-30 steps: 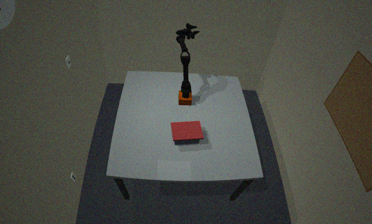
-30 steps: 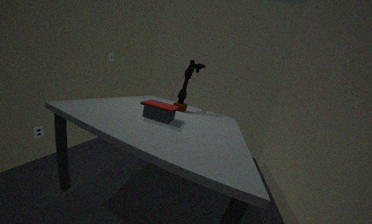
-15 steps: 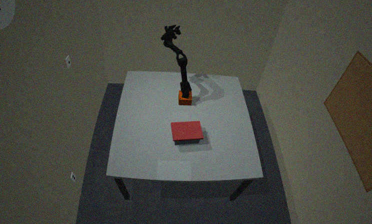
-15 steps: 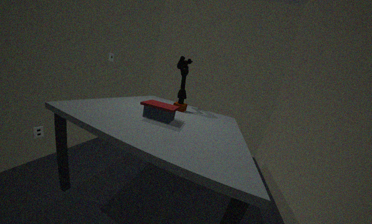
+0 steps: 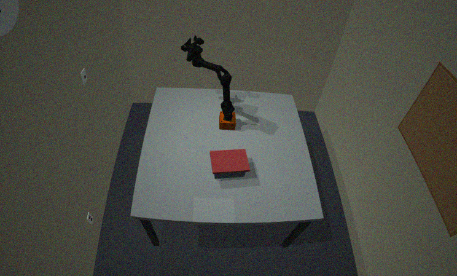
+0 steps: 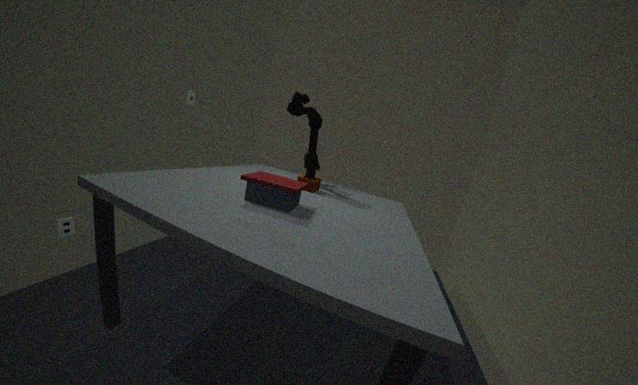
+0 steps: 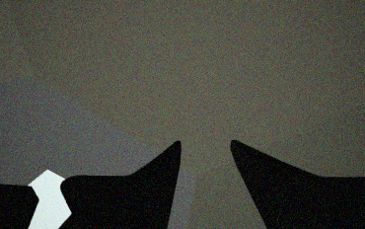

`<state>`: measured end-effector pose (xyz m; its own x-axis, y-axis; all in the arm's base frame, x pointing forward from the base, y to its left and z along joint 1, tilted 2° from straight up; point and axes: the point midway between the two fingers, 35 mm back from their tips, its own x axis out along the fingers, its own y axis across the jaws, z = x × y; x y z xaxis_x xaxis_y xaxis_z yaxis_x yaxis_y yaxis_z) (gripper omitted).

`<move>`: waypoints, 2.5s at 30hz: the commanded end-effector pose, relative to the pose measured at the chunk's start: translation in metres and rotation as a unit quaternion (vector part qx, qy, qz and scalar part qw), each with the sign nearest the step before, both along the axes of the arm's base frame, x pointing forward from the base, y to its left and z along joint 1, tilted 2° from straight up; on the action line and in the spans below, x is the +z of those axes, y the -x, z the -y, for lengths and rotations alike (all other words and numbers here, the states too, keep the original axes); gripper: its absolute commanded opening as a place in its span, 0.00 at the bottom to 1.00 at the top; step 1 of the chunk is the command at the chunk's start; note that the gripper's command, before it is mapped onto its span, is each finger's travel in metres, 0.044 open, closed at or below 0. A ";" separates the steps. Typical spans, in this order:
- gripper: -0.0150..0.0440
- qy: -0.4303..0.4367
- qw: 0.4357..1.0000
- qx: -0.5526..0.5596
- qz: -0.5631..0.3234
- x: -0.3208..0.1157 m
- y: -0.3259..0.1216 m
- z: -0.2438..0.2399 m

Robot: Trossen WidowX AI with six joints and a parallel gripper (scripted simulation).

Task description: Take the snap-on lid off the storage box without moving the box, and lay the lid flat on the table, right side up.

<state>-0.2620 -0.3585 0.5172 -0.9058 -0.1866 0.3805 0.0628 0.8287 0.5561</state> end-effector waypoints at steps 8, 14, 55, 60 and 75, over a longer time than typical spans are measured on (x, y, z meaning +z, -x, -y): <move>0.65 -0.159 0.961 0.220 -0.051 -0.031 -0.144 0.065; 0.65 -0.239 0.901 0.347 -0.099 -0.059 -0.240 0.077; 0.65 -0.371 0.158 0.782 -0.476 -0.295 -0.579 -0.262; 0.65 -0.347 0.033 0.784 -0.514 -0.328 -0.566 -0.328; 0.65 -0.317 -0.094 0.771 -0.544 -0.360 -0.539 -0.388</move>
